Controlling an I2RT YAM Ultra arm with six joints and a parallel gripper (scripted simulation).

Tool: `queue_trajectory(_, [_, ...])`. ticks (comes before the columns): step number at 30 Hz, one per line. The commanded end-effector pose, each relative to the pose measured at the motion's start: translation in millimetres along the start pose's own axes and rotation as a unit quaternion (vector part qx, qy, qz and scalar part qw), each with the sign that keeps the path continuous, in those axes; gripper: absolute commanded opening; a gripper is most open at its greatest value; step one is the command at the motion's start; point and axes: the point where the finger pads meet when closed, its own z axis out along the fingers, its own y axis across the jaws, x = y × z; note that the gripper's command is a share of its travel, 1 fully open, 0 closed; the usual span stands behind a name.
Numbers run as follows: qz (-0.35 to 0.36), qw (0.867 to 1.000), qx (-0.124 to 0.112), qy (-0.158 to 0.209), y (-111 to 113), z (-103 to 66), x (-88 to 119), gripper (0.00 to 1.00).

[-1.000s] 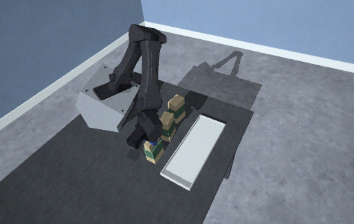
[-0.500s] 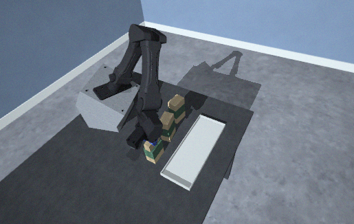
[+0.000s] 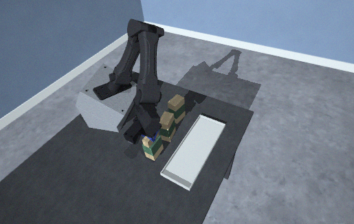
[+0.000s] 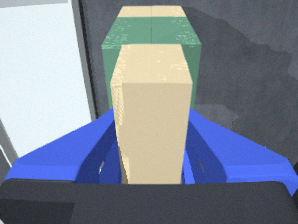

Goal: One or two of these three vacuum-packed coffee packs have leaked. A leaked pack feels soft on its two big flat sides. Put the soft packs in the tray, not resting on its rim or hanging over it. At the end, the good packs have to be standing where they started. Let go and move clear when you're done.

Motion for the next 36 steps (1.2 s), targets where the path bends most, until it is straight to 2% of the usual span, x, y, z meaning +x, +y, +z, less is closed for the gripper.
queue_trajectory(1, [-0.007,1.0,-0.008,-0.007,8.1,-23.2,-2.6,0.26])
queue_trajectory(7, [-0.007,1.0,-0.006,-0.009,7.5,-31.0,-3.1,0.26])
queue_trajectory(36, [-0.007,1.0,-0.006,-0.009,7.3,-31.1,-3.4,0.26])
